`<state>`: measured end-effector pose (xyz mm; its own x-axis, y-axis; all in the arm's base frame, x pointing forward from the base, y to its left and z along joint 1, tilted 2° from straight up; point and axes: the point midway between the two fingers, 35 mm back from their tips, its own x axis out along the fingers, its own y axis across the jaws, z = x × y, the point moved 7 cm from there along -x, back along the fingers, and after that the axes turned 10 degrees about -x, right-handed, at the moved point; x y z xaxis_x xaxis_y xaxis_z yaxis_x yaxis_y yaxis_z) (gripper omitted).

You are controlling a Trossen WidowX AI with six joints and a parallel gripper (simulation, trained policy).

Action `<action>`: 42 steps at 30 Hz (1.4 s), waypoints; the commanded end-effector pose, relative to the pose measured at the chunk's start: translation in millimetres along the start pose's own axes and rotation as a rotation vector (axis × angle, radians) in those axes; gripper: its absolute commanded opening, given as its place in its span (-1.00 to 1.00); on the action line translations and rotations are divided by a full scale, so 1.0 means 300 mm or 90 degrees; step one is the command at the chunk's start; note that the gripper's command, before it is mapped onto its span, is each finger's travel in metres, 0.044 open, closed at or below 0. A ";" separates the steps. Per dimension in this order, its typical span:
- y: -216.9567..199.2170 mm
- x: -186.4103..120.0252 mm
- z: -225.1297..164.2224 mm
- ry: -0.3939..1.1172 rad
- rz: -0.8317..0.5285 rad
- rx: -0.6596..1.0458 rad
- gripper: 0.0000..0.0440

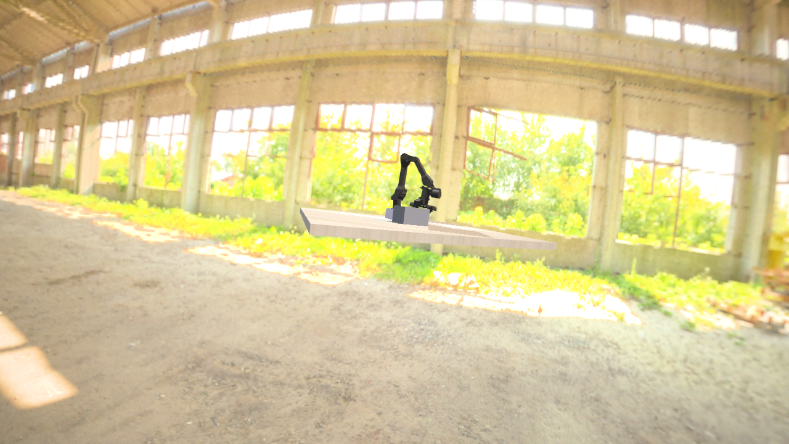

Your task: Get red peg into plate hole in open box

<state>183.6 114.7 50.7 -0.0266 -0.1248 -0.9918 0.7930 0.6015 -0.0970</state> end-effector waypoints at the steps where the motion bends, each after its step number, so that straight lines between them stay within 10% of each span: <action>1: -0.009 0.015 -0.006 0.014 -0.007 -0.001 0.04; 10: 0.002 0.005 0.005 0.058 -0.007 -0.017 -1.00; 42: 0.057 -0.326 0.226 -0.122 0.069 -0.137 -1.00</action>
<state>233.7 86.7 142.7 0.1615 -0.1792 -0.9705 0.6412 0.7666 -0.0349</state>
